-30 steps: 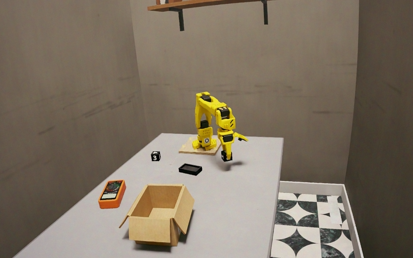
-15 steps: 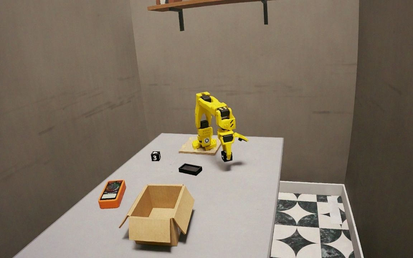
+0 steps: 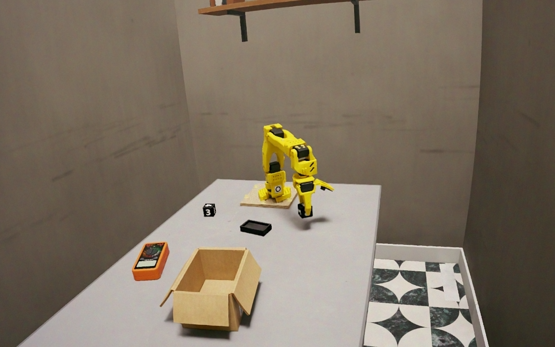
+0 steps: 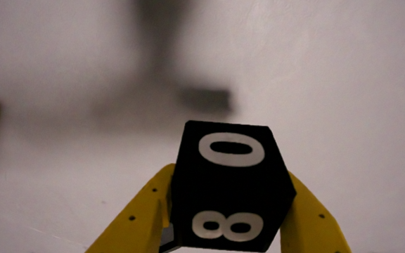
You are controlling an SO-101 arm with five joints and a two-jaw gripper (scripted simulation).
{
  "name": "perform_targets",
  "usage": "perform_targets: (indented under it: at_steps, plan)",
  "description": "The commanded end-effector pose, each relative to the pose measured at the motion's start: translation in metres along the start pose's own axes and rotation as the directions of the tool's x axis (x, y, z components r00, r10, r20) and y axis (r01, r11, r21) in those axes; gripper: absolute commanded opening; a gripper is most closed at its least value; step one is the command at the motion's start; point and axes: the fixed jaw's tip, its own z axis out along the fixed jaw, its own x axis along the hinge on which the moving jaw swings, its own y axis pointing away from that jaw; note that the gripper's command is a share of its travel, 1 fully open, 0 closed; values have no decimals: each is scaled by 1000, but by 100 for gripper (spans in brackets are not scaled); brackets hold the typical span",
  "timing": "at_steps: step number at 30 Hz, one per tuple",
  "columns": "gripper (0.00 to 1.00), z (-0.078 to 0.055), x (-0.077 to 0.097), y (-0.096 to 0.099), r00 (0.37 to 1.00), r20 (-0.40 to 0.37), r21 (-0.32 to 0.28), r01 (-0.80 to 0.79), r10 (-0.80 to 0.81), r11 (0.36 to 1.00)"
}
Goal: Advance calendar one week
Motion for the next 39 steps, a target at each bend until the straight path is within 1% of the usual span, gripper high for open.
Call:
perform_targets:
  at_steps: [1, 14, 23, 32, 39]
  plan:
    - [0, 3, -2, 1, 1000, 0, -10, 17, -17, 1000]
    - [0, 3, -2, 1, 1000, 0, -10, 17, -17, 1000]
    - [0, 8, -2, 1, 1000, 0, -10, 17, -17, 1000]
    - [0, 9, -2, 1, 1000, 0, -10, 17, -17, 1000]
    - [0, 14, -2, 1, 1000, 0, -10, 17, -17, 1000]
